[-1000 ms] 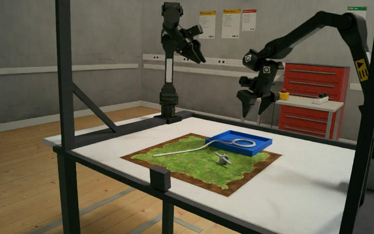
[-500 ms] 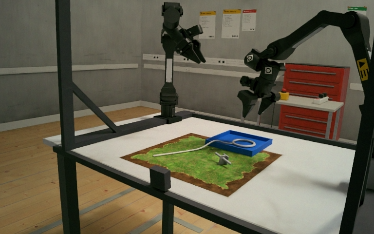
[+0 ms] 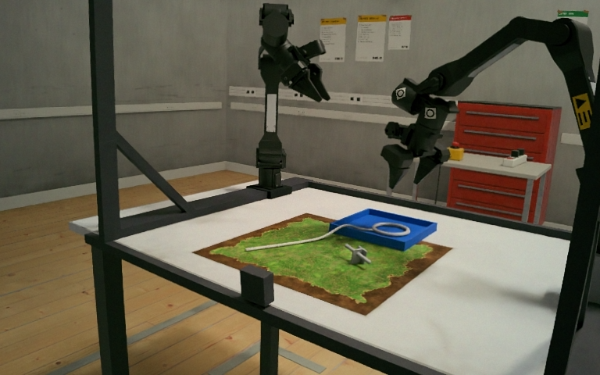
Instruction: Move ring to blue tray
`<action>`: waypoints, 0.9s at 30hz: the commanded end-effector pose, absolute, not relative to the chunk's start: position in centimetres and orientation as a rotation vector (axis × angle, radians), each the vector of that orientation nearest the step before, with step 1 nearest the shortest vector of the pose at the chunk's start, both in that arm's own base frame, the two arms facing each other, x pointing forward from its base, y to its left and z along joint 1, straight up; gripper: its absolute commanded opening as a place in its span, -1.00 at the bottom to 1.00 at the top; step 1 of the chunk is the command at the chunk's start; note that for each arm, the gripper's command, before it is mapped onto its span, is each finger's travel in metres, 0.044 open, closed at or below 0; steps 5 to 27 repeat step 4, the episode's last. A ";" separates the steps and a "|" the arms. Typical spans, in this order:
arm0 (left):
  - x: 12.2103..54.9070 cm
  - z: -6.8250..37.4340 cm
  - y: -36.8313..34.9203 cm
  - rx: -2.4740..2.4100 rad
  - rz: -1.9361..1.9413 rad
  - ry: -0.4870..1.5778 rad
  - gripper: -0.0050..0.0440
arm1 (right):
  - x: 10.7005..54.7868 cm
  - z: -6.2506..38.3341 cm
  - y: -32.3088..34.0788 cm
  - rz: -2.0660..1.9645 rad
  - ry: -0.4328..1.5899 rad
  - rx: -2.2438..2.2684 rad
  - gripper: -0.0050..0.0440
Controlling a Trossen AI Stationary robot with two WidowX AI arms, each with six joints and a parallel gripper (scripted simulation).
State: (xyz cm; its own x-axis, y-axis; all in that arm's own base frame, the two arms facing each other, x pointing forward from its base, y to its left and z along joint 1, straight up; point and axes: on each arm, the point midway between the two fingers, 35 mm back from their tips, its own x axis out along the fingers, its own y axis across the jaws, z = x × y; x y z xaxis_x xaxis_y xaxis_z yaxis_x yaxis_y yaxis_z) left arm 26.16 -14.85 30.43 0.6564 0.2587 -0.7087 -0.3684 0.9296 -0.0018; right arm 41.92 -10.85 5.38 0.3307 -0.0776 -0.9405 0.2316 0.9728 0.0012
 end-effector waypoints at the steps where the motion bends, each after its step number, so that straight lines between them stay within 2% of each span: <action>1: 26.0 31.1 -14.7 -0.167 0.349 0.767 1.00 | 42.3 6.7 -10.9 -0.204 1.183 0.137 1.00; 27: 26.0 31.1 -14.7 -0.167 0.349 0.767 1.00 | 42.3 6.7 -10.9 -0.204 1.183 0.137 1.00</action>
